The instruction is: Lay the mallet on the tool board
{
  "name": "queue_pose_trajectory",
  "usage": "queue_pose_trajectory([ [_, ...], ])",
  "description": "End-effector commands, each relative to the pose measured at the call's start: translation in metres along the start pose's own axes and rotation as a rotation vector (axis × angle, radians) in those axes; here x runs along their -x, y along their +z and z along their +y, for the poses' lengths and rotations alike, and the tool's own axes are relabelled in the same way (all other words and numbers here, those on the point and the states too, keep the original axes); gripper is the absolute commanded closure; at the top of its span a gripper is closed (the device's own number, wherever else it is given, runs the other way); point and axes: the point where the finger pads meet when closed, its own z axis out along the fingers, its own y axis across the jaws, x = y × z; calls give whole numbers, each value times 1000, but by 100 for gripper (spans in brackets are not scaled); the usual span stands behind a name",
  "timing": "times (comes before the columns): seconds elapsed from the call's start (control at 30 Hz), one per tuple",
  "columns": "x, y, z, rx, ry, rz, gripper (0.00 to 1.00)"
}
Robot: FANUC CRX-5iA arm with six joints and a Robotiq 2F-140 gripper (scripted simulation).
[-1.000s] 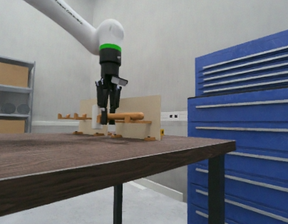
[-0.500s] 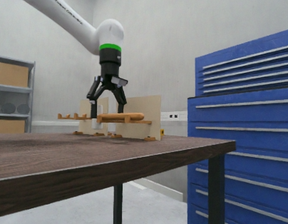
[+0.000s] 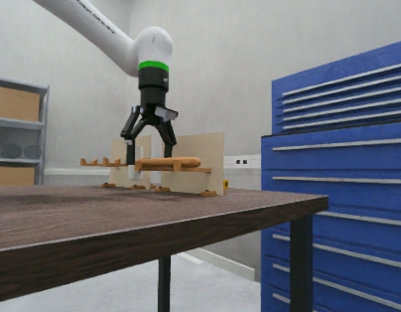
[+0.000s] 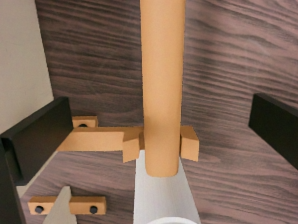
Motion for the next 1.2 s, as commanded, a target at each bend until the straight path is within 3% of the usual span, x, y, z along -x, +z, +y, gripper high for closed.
queue_pose_trajectory([
  [0.0,0,-1,-1,-2,0,1,0],
  [0.07,0,-9,-1,-2,0,1,0],
  [0.17,0,-52,1,-2,0,1,0],
  [0.23,0,-52,1,-2,0,1,0],
  [0.3,0,-87,0,-2,0,1,0],
  [0.37,0,-100,0,-2,0,1,0],
  [1.17,0,-101,0,-2,0,1,0],
])
